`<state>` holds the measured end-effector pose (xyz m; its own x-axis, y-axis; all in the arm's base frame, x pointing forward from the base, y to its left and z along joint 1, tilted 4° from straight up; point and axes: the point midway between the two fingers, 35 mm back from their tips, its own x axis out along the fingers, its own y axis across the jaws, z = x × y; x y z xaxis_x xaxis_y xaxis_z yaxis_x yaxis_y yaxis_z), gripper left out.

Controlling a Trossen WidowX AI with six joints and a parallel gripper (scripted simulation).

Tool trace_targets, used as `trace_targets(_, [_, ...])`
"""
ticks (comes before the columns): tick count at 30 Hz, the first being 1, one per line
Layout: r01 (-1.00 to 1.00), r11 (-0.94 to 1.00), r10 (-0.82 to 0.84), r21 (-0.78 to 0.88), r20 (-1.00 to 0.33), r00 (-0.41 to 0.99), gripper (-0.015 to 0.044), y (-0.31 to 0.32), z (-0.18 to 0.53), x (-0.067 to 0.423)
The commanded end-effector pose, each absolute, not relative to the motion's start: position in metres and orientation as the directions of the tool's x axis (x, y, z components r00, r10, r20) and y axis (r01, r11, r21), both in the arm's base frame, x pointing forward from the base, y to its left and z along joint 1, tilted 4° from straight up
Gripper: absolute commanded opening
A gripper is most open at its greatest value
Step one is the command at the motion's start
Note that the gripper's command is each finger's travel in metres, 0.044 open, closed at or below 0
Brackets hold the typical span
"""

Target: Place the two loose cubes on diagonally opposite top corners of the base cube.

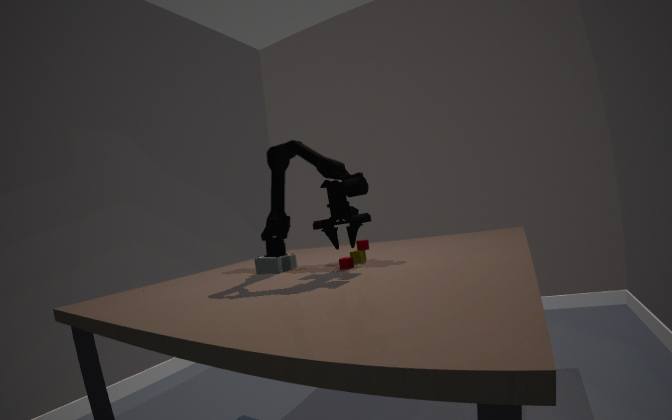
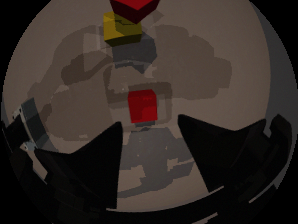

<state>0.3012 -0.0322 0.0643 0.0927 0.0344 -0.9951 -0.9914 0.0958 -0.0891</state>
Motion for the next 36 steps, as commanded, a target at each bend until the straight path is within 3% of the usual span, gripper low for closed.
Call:
trace_targets(1, [-0.993,0.095,0.039,-0.070,-0.996,0.074,0.0265,-0.031,0.049,0.299])
trace_targets(28, [-0.993,0.095,0.040,-0.070,-0.996,0.074,0.0265,-0.030,0.016,0.301])
trace_targets(34, [-0.993,0.095,0.040,-0.070,-0.996,0.074,0.0107,-0.030,0.016,0.301])
trace_targets(36, [-0.993,0.095,0.040,-0.070,-0.996,0.074,0.0105,-0.030,0.016,0.301])
